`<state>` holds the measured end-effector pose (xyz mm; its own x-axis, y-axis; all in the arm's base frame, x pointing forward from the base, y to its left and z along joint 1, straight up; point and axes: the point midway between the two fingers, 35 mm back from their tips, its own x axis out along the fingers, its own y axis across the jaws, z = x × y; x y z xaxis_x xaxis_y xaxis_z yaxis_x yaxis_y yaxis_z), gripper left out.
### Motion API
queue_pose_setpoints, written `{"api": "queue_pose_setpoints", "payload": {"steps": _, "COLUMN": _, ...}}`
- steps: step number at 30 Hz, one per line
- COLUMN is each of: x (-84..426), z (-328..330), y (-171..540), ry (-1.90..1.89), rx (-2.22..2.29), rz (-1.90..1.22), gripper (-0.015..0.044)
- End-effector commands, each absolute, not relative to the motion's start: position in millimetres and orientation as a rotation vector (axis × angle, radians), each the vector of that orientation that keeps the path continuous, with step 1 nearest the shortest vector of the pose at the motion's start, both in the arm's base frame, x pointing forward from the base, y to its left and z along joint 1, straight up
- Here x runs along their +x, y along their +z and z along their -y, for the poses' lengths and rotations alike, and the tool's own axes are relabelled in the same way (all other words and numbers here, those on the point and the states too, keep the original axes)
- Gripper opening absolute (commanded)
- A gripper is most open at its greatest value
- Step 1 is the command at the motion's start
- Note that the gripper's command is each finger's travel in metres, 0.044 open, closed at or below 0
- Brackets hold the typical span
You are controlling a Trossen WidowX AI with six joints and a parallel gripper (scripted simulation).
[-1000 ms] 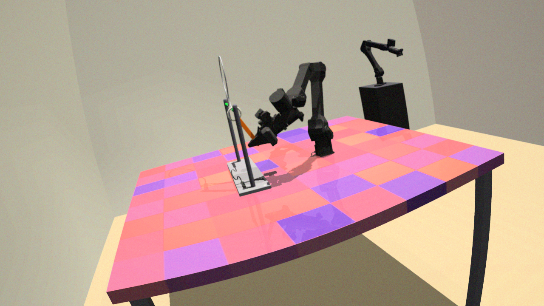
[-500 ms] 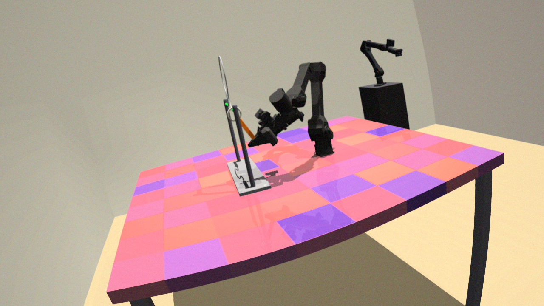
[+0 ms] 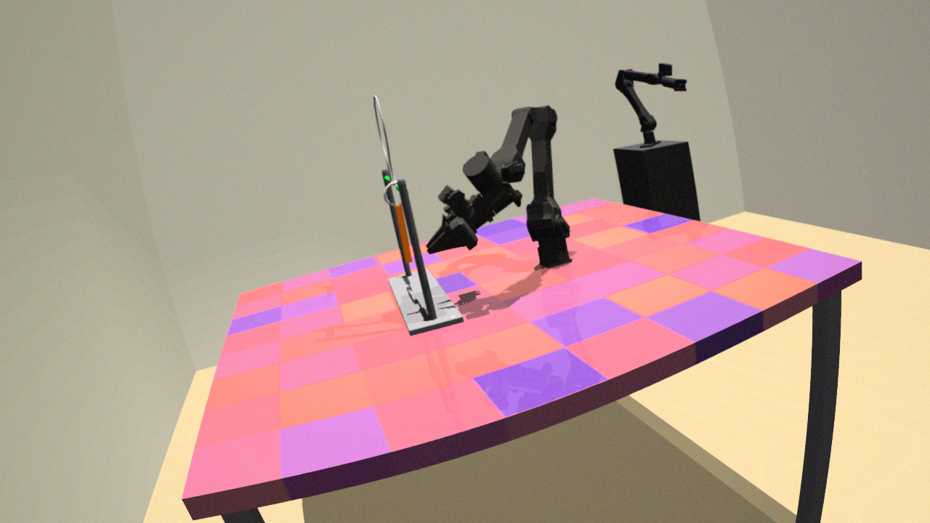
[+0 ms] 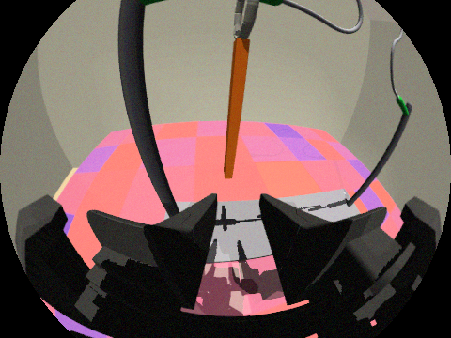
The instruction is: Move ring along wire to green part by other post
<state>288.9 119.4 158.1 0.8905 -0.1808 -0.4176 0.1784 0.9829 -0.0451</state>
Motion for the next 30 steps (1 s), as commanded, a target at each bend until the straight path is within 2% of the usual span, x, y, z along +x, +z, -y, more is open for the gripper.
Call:
{"api": "queue_pose_setpoints", "payload": {"steps": 1, "x": 280.4, "z": -122.7, "y": 164.4, "ry": -0.187, "rx": 0.007, "rz": -0.43, "gripper": 0.016}}
{"api": "queue_pose_setpoints", "payload": {"steps": 11, "x": 249.7, "z": -126.9, "y": 177.8, "ry": -0.189, "rx": 0.007, "rz": -0.427, "gripper": 0.016}}
{"api": "queue_pose_setpoints", "payload": {"steps": 30, "x": 249.2, "z": -126.9, "y": 178.1, "ry": -0.189, "rx": 0.007, "rz": -0.427, "gripper": 0.016}}
